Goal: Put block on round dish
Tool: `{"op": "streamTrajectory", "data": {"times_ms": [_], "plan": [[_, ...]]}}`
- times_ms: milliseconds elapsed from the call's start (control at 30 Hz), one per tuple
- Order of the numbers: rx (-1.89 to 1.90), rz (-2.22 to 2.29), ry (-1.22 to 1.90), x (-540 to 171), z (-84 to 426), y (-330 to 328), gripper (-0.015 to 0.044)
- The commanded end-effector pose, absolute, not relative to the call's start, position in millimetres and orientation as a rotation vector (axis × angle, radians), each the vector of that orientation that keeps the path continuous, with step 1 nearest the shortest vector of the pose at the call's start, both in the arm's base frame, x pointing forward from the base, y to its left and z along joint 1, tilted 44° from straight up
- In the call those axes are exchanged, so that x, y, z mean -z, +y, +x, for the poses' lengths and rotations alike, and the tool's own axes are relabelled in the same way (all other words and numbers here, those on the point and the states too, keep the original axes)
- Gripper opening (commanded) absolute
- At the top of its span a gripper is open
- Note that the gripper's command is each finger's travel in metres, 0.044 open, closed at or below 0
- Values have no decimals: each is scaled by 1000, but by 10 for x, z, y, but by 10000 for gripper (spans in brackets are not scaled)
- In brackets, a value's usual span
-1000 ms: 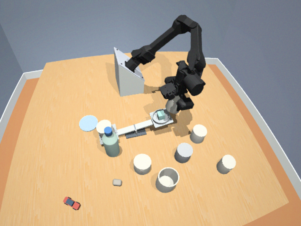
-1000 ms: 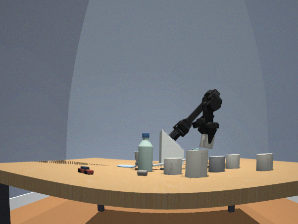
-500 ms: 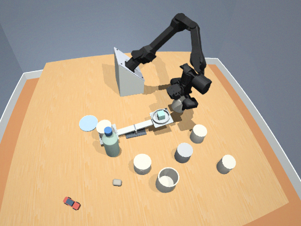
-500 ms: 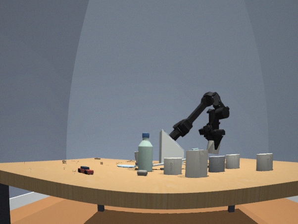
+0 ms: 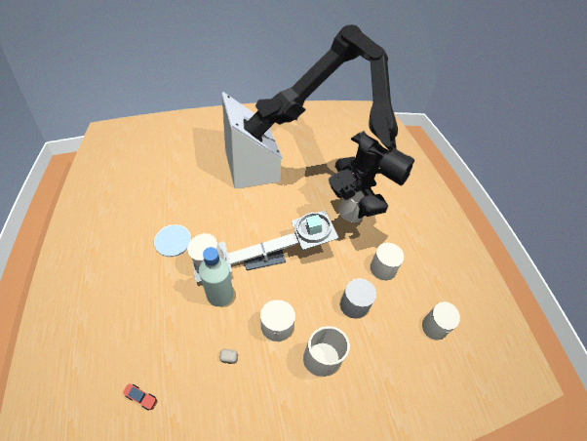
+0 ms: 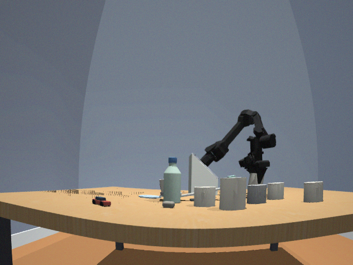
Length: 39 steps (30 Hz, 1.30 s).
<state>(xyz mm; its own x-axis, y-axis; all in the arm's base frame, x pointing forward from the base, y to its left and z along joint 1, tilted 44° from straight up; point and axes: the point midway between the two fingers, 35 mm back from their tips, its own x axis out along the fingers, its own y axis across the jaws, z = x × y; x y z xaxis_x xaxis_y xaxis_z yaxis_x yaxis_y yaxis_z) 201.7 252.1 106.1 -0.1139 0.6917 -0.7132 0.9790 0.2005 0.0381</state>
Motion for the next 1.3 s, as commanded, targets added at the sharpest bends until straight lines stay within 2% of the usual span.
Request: {"op": "streamTrajectory", "data": {"times_ms": [0,600,1133,1167,1267], "plan": [[623,1553,1874,-923,1979,2625,0],[622,1554,1875,-755,1947,2788,0],[619,1551,1879,-812,1958,2741,420],[619,1550,1877,-858,1972,2696,440],[623,1551,1873,-1115,2018,2442,440]]}}
